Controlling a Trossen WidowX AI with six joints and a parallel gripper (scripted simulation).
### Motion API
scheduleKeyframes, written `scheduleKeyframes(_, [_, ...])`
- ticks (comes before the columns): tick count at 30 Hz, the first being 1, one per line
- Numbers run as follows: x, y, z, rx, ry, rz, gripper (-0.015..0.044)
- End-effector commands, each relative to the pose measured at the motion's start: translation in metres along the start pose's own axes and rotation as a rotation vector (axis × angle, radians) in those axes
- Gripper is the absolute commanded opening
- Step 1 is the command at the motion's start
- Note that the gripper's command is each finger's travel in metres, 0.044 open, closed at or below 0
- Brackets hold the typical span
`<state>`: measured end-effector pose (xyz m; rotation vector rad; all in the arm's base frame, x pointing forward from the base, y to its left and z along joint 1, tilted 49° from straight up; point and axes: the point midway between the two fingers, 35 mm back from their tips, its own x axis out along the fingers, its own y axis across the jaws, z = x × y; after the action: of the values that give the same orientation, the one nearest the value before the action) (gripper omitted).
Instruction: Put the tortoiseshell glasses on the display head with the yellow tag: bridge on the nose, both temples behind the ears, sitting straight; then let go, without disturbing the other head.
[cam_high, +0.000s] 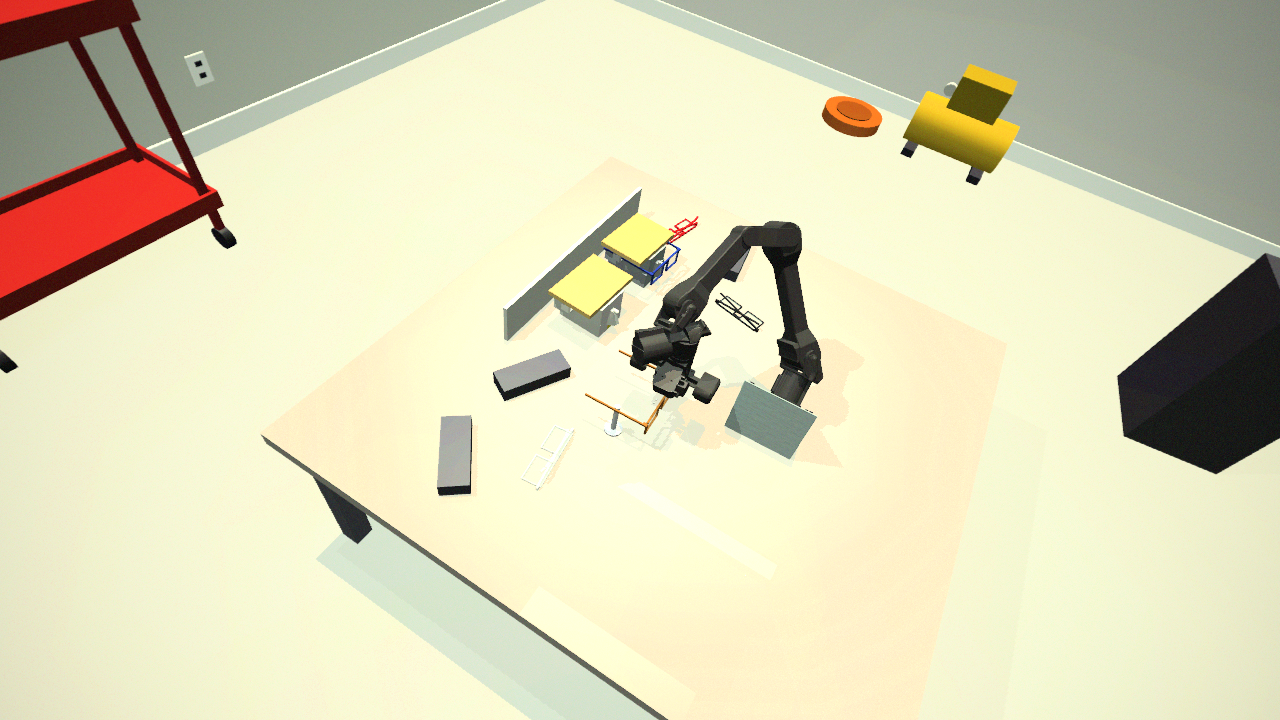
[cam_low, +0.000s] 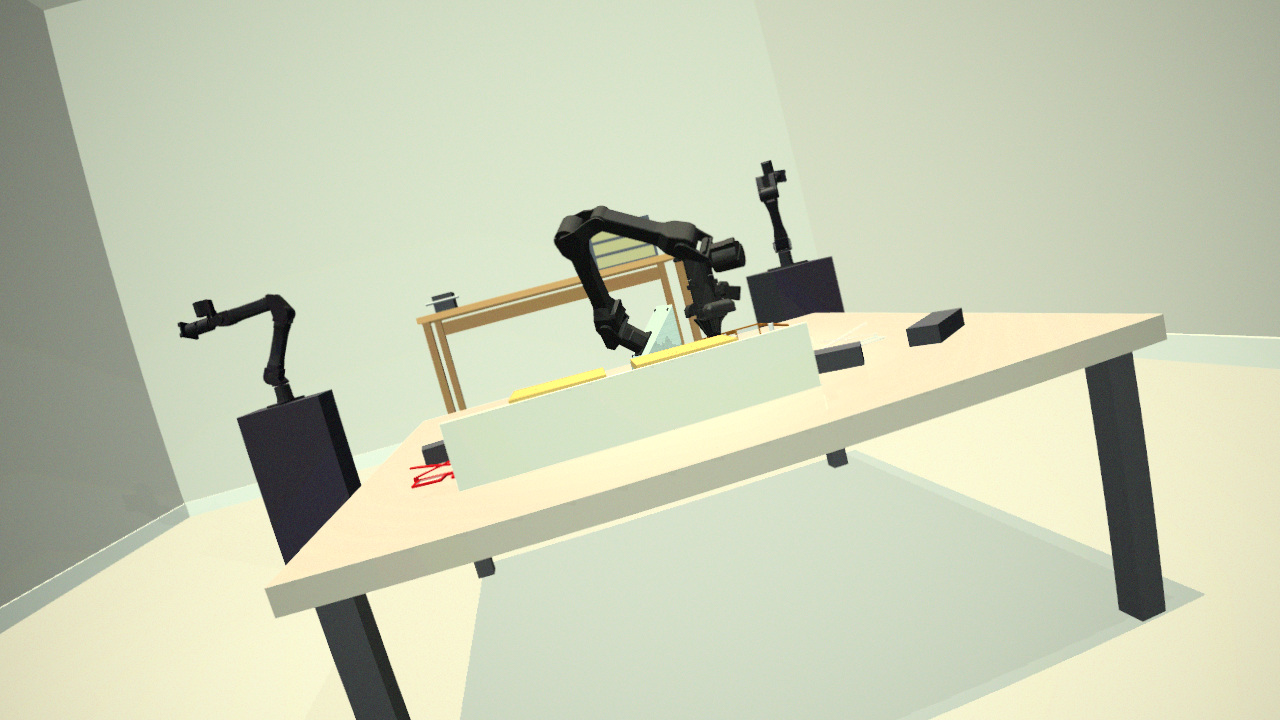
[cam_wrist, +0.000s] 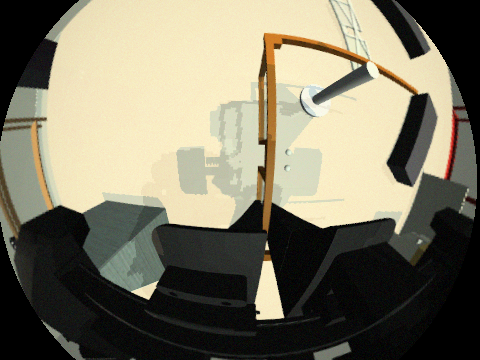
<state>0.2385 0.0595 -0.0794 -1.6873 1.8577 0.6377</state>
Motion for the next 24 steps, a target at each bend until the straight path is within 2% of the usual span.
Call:
scheduleKeyframes(1, [0.0003, 0.0002, -0.0003, -0.002, 0.004, -0.003, 0.0000])
scheduleKeyframes(24, [-0.0025, -0.0001, 0.0084, -0.002, 0.003, -0.003, 0.0000])
